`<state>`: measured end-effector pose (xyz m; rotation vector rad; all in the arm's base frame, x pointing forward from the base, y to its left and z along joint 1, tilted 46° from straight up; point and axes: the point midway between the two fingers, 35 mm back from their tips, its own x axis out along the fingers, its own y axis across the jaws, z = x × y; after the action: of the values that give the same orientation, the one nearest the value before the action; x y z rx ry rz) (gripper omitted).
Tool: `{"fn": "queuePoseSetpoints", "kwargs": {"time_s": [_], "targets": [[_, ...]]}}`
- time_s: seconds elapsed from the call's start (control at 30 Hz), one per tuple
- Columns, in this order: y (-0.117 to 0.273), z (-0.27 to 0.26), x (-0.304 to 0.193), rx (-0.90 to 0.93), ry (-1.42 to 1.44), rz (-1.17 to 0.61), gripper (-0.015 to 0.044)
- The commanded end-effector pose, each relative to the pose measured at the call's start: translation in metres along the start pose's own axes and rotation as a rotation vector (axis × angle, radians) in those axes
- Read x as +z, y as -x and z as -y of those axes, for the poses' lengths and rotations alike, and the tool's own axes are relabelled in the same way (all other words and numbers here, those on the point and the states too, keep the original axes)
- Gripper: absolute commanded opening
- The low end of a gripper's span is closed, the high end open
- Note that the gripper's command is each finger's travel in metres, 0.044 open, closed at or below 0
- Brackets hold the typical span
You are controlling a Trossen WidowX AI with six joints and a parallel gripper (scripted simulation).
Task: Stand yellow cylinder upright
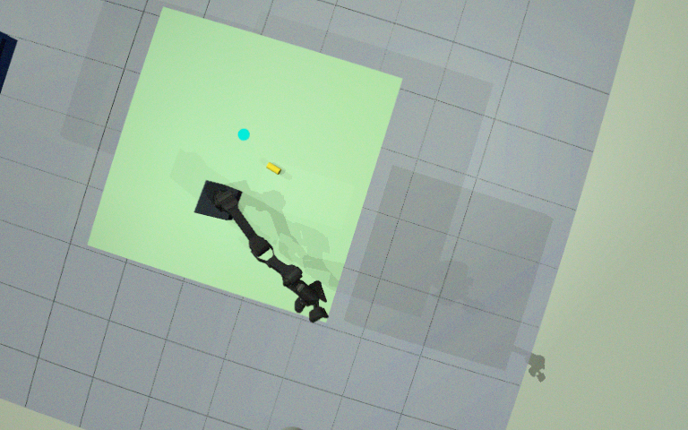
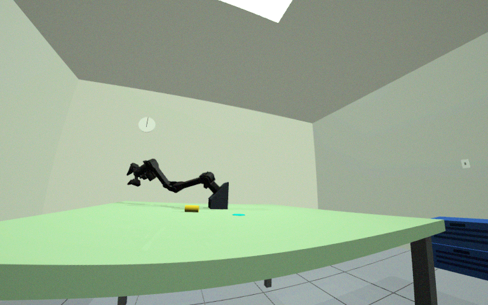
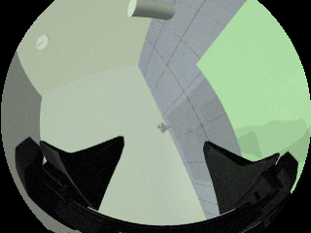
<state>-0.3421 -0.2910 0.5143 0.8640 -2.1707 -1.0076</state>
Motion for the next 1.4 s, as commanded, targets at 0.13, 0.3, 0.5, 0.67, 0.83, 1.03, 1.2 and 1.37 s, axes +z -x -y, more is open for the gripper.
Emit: {"fn": "queuePoseSetpoints", "kwargs": {"time_s": [0.13, 0.3, 0.5, 0.67, 0.83, 1.03, 1.2, 1.37], "targets": [[0.015, -0.026, -0.019, 0.082, 0.087, -0.058, 0.0309], [0.044, -0.068, -0.053, 0.224, 0.160, -0.155, 0.0309], [0.088, -0.110, -0.094, 0.394, 0.247, -0.272, 0.0309], [0.130, -0.138, -0.129, 0.532, 0.328, -0.369, 0.0309], [0.177, -0.158, -0.164, 0.667, 0.415, -0.464, 0.0309], [0.238, -0.170, -0.203, 0.825, 0.528, -0.577, 0.0309], [0.289, -0.171, -0.234, 0.953, 0.629, -0.669, 0.0309], [0.342, -0.163, -0.262, 1.077, 0.736, -0.761, 0.0309]]}}
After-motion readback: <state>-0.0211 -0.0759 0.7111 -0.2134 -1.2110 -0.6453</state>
